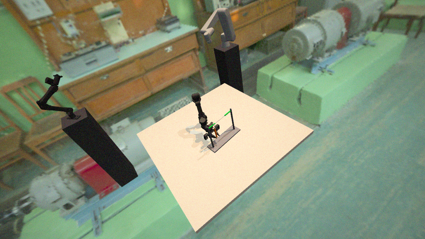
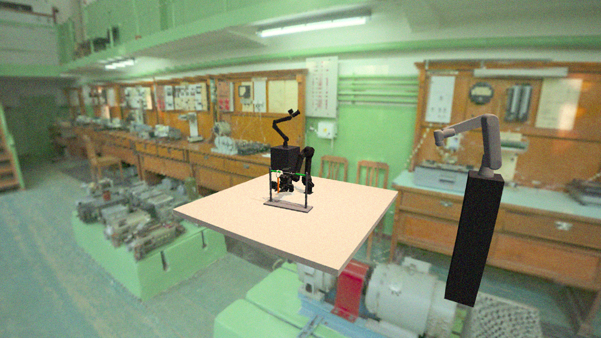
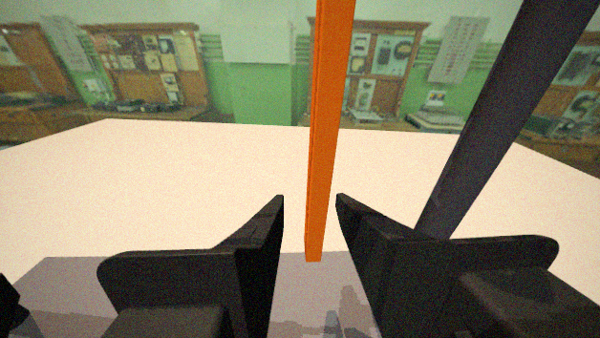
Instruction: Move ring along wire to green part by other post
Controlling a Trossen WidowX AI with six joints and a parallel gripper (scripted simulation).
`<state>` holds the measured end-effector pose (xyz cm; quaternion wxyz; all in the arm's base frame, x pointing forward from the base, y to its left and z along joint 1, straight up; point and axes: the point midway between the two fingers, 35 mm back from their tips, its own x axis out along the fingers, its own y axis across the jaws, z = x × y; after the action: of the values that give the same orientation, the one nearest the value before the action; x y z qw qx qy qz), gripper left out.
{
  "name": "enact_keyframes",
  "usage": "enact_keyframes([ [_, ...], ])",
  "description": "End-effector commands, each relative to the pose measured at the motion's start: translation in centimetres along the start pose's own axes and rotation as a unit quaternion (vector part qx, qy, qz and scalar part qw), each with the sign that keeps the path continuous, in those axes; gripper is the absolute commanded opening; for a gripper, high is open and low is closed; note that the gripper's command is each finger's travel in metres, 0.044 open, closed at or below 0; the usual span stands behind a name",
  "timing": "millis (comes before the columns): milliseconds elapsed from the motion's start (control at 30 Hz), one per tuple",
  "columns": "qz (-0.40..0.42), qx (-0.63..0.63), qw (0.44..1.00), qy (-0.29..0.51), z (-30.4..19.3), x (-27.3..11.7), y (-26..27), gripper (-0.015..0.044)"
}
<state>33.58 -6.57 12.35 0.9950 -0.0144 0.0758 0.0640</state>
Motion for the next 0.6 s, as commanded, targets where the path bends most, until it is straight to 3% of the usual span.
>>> enact_keyframes([
  [0,-0.002,0.004,1.000,0.001,-0.20,0.82,0.01,0.0160],
  [567,-0.002,0.004,1.000,0.000,-0.27,1.22,0.08,0.0160],
])
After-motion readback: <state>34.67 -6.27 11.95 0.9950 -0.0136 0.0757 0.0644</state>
